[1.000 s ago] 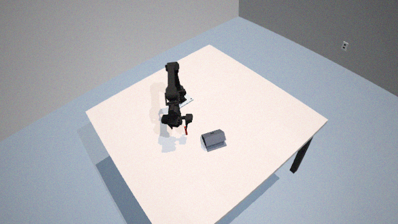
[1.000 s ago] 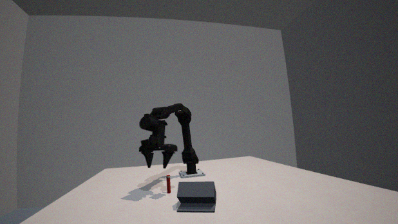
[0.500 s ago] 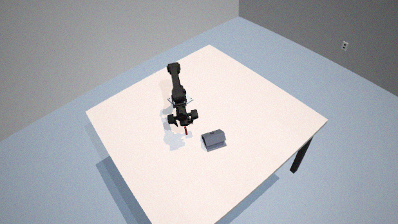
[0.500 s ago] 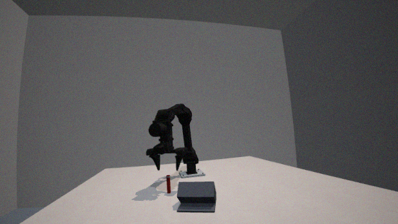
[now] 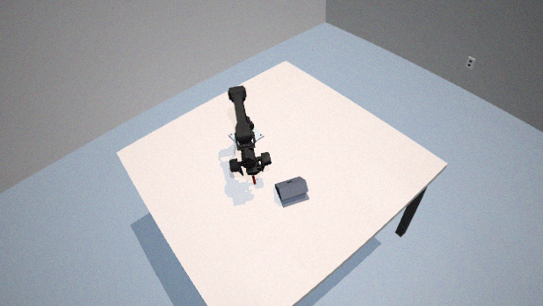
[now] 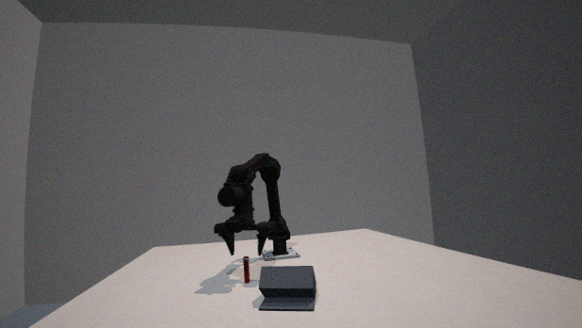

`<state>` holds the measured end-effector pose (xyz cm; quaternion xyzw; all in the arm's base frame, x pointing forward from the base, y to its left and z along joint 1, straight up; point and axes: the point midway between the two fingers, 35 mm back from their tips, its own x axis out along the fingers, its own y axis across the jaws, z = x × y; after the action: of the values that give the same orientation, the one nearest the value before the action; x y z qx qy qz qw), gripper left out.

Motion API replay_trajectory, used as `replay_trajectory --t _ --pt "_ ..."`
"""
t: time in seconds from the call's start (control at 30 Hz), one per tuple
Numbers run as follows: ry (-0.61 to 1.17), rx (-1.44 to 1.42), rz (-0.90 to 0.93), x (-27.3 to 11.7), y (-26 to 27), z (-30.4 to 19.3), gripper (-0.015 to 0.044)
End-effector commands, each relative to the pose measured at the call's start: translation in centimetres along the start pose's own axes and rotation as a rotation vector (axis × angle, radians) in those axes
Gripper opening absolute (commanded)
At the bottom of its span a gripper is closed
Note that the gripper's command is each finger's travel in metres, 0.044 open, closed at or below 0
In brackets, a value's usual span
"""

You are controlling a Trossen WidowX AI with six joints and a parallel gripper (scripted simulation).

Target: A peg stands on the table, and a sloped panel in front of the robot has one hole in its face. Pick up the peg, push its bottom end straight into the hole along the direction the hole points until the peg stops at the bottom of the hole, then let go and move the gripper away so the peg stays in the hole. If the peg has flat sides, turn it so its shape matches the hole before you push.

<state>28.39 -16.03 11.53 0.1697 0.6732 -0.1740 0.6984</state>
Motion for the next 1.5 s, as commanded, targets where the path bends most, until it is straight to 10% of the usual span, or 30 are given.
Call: replay_trajectory --t 0.0,0.93,1.47 --pt "0.008 -0.005 -0.005 0.9 -0.1 0.0 0.0440" --pt "0.009 -0.005 -0.005 4.7 -0.1 -0.3 0.0440" --pt "0.004 -0.001 0.000 4.4 0.0 -0.2 0.0020"
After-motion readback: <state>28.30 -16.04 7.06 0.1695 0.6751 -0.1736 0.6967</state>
